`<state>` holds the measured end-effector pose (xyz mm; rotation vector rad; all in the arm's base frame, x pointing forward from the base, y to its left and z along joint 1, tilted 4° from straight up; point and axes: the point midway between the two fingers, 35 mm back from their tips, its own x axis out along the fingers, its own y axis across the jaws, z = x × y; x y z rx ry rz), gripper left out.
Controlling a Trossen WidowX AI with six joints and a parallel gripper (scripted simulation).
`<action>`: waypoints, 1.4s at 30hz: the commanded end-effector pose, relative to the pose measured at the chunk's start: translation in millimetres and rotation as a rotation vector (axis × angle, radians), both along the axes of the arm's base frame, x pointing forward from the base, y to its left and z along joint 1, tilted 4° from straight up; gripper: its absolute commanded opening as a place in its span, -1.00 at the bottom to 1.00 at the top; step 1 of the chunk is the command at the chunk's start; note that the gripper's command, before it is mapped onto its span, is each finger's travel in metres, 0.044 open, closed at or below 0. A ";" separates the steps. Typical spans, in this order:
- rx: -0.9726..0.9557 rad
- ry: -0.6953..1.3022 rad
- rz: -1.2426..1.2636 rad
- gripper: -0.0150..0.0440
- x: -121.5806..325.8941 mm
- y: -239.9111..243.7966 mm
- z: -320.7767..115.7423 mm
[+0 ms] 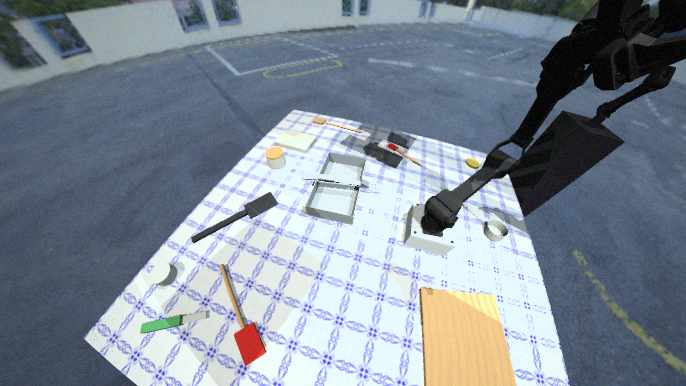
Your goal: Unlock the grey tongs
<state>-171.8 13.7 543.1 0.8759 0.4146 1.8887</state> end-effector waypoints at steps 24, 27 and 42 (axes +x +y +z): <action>-0.098 0.140 -0.488 0.39 162.1 94.4 3.6; -0.143 0.161 -0.608 0.39 203.4 108.7 -5.2; -0.618 0.224 -1.228 0.39 418.3 111.2 -123.2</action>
